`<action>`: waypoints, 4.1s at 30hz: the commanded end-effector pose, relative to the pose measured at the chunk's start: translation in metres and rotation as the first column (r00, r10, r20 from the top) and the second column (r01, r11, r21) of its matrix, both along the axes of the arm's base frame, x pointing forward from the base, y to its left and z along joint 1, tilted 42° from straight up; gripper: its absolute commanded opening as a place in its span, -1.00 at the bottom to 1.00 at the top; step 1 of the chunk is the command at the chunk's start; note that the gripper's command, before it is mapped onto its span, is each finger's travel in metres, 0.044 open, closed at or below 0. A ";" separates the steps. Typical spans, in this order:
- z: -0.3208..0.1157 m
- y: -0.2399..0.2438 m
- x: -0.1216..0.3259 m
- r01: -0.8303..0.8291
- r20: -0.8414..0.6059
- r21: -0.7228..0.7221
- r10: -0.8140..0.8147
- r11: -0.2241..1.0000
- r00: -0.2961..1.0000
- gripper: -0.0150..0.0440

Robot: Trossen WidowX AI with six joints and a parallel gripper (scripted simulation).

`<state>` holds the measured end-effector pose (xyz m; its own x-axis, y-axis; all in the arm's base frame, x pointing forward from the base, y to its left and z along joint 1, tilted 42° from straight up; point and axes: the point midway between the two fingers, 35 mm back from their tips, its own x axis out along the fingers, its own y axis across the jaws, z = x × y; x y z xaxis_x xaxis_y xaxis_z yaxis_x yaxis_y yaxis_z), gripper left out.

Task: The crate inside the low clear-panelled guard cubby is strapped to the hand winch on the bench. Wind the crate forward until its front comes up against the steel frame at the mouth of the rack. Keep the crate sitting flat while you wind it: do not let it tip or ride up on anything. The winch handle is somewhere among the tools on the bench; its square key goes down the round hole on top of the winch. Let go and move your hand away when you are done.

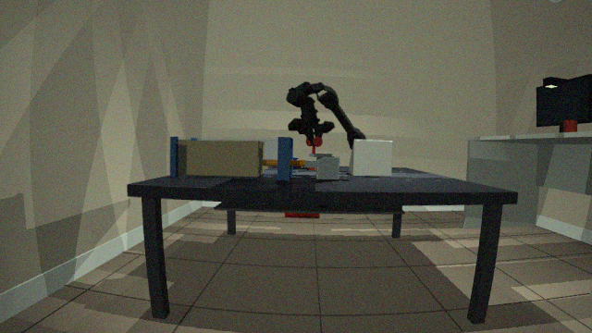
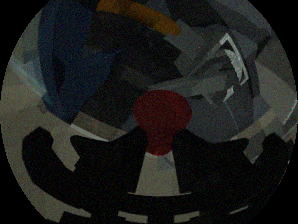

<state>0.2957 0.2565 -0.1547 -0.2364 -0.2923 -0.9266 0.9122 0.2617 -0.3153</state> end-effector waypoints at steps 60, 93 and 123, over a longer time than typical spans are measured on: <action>-0.011 0.025 -0.099 -0.016 -0.042 0.018 0.017 1.000 0.999 -0.49; 0.009 0.007 -0.144 -0.016 -0.046 0.017 0.017 1.000 0.999 -0.49; 0.037 -0.024 -0.168 -0.016 -0.049 0.013 0.017 1.000 0.999 -0.49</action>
<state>0.1326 0.2461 -0.1242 -0.2716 -0.2576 -0.9273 0.8919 0.2947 -0.3431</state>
